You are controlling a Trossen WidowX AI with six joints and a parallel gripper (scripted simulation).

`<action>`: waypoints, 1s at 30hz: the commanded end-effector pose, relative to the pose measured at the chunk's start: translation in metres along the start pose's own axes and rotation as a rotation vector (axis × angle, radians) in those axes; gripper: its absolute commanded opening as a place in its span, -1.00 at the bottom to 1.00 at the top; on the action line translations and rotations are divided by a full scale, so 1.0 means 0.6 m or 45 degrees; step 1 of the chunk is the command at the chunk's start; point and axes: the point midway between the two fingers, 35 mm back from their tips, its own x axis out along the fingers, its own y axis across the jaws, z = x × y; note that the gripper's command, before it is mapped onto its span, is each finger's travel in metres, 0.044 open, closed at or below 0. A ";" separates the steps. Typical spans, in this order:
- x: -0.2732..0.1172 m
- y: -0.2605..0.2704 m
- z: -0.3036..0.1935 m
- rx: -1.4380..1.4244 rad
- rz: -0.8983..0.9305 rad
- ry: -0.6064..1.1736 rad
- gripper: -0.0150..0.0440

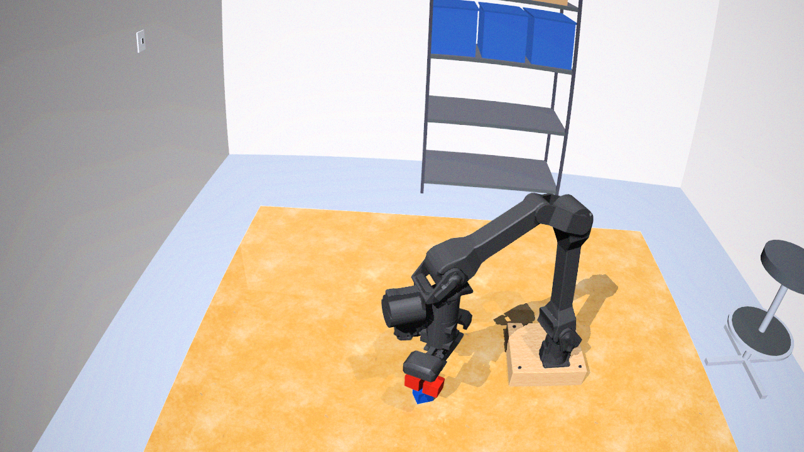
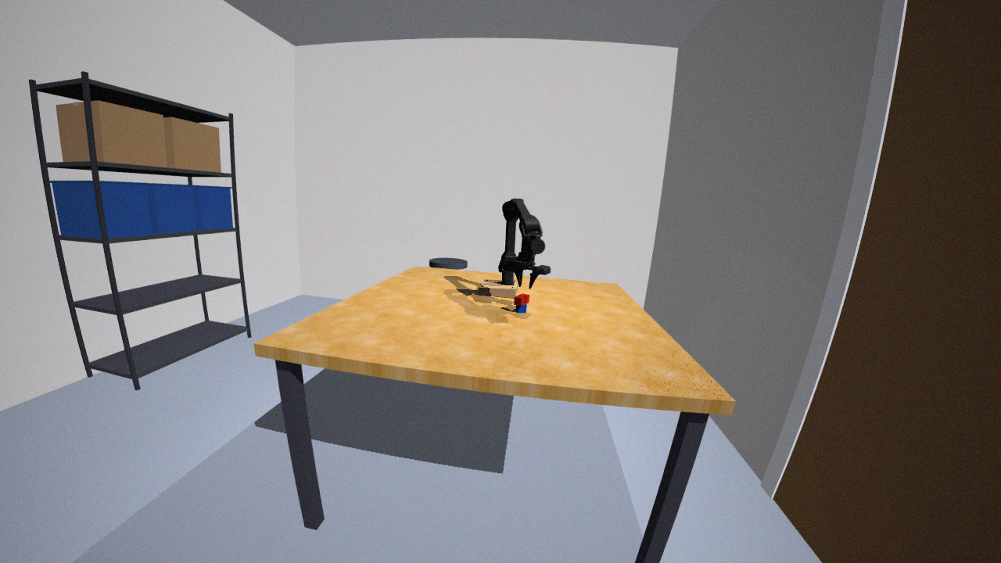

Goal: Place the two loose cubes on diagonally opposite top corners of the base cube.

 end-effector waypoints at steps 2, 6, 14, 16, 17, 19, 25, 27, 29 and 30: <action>-0.015 0.001 0.001 0.005 0.011 -0.010 0.20; -0.023 0.001 0.001 0.005 0.011 -0.010 0.20; -0.035 0.001 0.001 0.005 0.011 -0.010 0.20; -0.035 0.001 0.001 0.005 0.011 -0.010 0.20; -0.035 0.001 0.001 0.005 0.011 -0.010 0.20; -0.035 0.001 0.001 0.005 0.011 -0.010 0.20; -0.043 0.001 0.001 0.000 0.005 -0.005 0.74; -0.046 0.001 0.001 0.000 0.005 -0.005 0.86; -0.047 0.001 0.001 0.000 0.005 -0.005 0.86; -0.047 0.001 0.001 0.000 0.005 -0.005 0.86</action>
